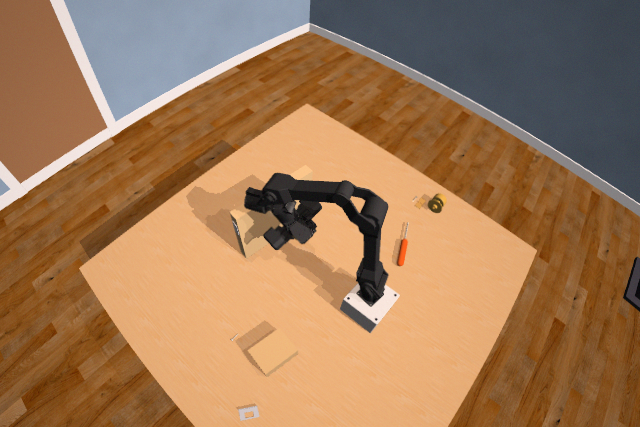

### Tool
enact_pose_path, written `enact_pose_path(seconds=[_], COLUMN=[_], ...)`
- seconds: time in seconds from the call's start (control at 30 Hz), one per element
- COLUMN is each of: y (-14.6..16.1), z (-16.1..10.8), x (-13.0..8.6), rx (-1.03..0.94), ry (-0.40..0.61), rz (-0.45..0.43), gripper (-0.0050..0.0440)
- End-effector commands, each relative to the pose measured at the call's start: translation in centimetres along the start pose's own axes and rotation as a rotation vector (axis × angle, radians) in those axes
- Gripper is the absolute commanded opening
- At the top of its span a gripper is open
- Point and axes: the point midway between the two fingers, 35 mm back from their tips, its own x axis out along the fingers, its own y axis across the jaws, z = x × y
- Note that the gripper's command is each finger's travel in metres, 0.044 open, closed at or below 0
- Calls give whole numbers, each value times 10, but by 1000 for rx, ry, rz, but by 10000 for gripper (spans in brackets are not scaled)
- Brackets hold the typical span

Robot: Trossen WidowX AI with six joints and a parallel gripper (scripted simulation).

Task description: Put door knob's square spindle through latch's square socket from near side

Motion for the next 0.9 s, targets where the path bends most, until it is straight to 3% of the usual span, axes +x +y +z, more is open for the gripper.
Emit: enact_pose_path(seconds=[0.0,0.87], y=[1,1], z=[-4,-21], x=[-3,-4], rx=[2,2], ry=[12,12], rz=[0,0], gripper=[0,0])
